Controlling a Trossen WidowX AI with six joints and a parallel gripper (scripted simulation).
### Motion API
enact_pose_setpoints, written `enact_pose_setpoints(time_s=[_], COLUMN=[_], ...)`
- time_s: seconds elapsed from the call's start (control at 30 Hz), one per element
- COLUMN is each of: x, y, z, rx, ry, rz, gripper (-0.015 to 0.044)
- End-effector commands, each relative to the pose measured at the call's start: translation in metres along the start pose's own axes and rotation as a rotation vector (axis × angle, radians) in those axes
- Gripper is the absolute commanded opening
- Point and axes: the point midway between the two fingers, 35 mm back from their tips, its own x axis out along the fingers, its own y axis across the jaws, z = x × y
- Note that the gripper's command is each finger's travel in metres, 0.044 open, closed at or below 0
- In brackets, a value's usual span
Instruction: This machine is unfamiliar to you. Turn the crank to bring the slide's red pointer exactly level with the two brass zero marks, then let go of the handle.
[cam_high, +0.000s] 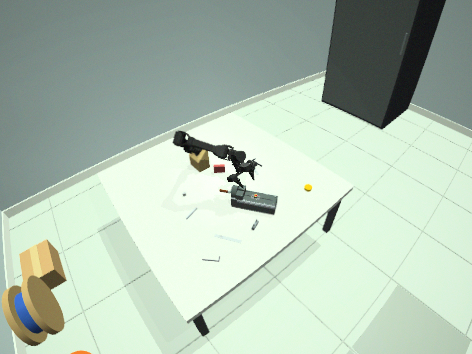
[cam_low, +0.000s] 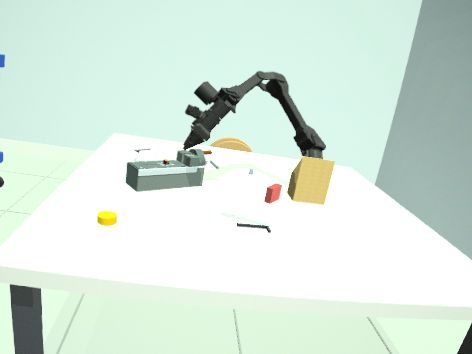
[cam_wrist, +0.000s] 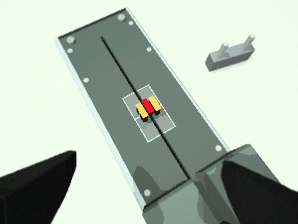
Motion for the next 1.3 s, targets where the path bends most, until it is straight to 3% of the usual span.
enact_pose_setpoints(time_s=[0.0, 0.47, 1.13, 1.27], x=[0.0000, 0.0000, 0.0000, 0.0000], y=[-0.0001, -0.0001, 0.0000, 0.0000], z=[0.0000, 0.0000, 0.0000, 0.0000], rx=[0.000, 0.000, 0.000, 0.000], ry=[0.000, 0.000, 0.000, 0.000], rz=[-0.001, -0.001, 0.000, 0.000], gripper=[0.0361, 0.0000, 0.0000, 0.0105])
